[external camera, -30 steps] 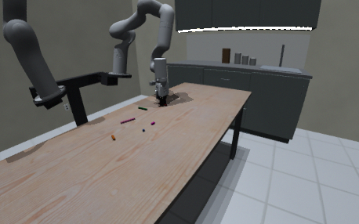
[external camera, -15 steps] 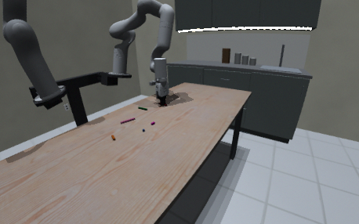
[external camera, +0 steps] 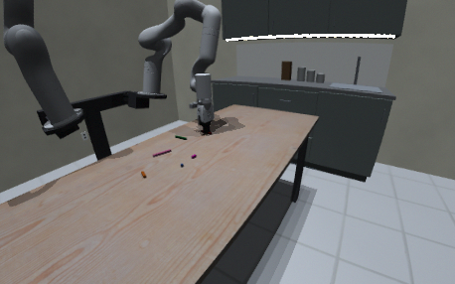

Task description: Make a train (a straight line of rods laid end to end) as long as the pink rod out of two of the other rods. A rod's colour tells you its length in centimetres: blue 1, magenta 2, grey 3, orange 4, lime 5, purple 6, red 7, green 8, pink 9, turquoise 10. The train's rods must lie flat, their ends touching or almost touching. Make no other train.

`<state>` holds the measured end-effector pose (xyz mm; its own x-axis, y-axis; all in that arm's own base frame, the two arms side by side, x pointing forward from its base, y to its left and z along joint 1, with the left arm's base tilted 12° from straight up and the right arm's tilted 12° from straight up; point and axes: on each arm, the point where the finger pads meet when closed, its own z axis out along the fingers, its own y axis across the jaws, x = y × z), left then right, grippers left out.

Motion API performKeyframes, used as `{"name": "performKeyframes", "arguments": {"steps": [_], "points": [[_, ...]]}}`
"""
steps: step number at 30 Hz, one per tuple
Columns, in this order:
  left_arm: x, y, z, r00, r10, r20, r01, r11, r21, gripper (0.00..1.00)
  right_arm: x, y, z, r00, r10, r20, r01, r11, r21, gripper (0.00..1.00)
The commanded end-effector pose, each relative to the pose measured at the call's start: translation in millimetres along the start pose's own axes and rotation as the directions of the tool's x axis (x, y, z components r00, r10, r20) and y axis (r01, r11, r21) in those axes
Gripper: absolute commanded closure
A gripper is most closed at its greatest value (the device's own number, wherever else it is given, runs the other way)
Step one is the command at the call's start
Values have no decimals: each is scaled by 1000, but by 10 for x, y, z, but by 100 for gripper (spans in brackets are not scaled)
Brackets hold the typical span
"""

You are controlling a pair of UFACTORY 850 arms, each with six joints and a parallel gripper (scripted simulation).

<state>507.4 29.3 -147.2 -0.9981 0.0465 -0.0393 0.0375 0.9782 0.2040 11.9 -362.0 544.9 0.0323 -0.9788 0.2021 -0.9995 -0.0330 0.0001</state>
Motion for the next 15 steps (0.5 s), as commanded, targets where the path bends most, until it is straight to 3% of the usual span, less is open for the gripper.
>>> {"name": "performKeyframes", "arguments": {"steps": [1,15], "points": [[-8,0,-5,1000,0,1,0,1000,0,94,4,0,-8,1000,0,-2,0,1000,0,0],[-8,0,-26,1000,0,1,0,1000,0,94,4,0,-8,1000,0,-2,0,1000,0,0]]}}
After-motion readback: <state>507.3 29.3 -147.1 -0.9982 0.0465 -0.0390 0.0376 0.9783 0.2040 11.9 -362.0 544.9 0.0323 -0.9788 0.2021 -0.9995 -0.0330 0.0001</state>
